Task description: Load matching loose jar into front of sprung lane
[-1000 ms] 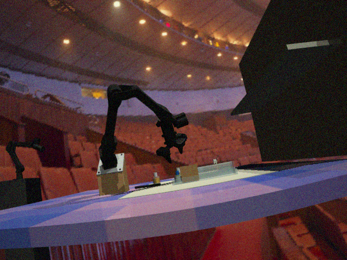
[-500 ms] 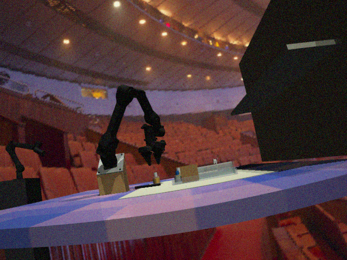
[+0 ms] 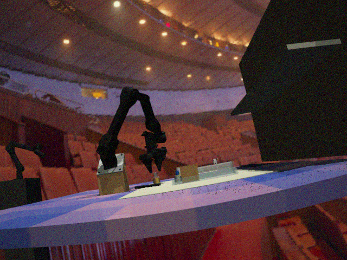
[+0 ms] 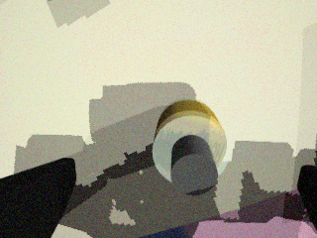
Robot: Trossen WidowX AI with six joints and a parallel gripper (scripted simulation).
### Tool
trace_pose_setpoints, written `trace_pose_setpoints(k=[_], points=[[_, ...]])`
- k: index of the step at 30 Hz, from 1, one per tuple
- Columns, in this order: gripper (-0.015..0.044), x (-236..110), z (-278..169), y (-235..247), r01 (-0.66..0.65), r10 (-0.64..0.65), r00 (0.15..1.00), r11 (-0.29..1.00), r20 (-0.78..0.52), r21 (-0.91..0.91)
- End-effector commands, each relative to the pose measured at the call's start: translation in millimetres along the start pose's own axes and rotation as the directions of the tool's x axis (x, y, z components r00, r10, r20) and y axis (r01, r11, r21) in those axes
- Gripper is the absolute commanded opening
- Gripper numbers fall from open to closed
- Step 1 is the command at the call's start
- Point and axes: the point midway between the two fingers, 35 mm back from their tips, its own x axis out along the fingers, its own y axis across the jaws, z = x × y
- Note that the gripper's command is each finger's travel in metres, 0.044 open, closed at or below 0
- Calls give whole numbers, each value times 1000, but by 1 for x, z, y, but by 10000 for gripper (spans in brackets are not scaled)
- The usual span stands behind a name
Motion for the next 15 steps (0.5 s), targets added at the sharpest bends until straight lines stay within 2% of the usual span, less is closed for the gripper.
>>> trace_pose_setpoints(k=[1, 15], points=[[440, 8, -1, -2, 10, -10, 1000, 1000, 2, -9], [440, 29, -1, -2, 11, -11, 1000, 1000, 3, -9]])
